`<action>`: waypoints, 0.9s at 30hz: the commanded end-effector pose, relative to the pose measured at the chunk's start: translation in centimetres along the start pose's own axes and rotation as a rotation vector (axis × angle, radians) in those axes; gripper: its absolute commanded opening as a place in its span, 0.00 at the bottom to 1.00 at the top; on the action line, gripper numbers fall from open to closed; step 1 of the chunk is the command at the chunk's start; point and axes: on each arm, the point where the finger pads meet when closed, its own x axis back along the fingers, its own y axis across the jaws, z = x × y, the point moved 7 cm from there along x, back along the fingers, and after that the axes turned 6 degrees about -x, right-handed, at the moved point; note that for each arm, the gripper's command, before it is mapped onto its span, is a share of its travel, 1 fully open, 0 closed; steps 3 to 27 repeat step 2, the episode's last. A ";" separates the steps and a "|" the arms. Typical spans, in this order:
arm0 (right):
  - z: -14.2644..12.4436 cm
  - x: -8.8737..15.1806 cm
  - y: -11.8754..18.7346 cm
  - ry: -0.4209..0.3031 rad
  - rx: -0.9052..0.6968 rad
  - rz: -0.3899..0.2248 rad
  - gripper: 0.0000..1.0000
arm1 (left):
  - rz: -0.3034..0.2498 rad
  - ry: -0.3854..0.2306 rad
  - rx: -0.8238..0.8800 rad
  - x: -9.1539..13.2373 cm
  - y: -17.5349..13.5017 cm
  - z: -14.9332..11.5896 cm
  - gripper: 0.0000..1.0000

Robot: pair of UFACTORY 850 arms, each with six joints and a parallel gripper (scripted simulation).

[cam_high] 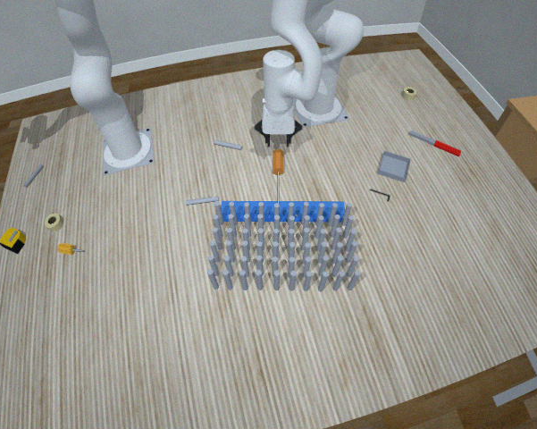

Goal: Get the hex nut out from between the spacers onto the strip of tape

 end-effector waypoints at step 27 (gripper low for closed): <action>0.0 0.1 0.0 0.002 0.000 0.000 1.00 | 0.001 -0.001 0.000 0.0 0.0 -0.1 0.65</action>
